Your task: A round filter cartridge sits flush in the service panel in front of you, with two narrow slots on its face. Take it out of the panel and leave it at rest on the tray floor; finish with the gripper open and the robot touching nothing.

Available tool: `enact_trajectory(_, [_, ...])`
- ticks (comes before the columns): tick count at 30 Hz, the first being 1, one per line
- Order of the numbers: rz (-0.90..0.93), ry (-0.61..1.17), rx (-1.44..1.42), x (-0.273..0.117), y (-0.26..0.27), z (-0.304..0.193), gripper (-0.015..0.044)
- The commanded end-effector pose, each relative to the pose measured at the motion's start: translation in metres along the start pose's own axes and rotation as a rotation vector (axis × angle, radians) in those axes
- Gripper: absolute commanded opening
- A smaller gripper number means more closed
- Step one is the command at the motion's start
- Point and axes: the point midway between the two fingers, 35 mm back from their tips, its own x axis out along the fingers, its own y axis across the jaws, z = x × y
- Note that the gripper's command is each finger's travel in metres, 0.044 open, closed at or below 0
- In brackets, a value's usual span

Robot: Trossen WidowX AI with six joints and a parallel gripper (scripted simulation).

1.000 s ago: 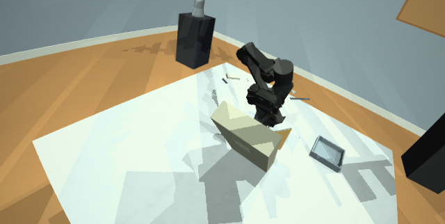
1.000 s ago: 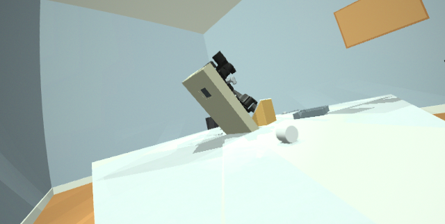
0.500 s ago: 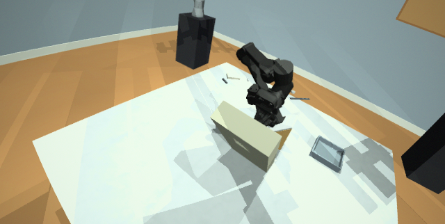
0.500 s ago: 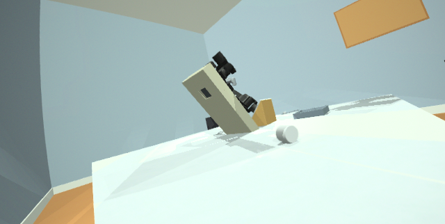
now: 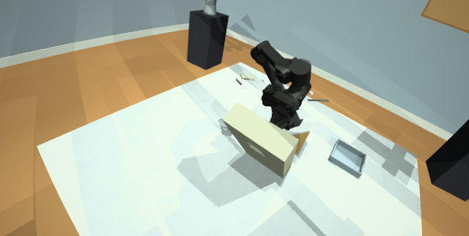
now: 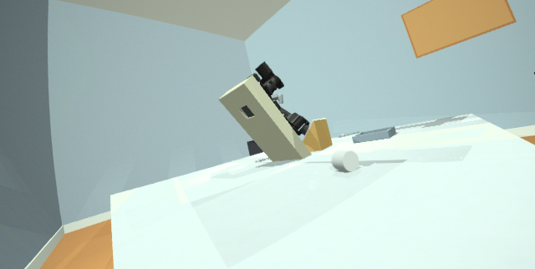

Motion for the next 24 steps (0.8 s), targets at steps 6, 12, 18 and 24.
enact_trajectory(6, [-0.008, 0.007, -0.258, 0.0073, -0.0009, 0.0002, 0.0])
enact_trajectory(12, [-0.008, 0.008, -0.465, 0.0082, -0.001, 0.0002, 0.0])
enact_trajectory(18, [-0.008, 0.009, -0.674, 0.0087, -0.0011, 0.0002, 0.0])
enact_trajectory(24, [-0.007, 0.01, -0.883, 0.0089, -0.001, 0.0003, 0.0])
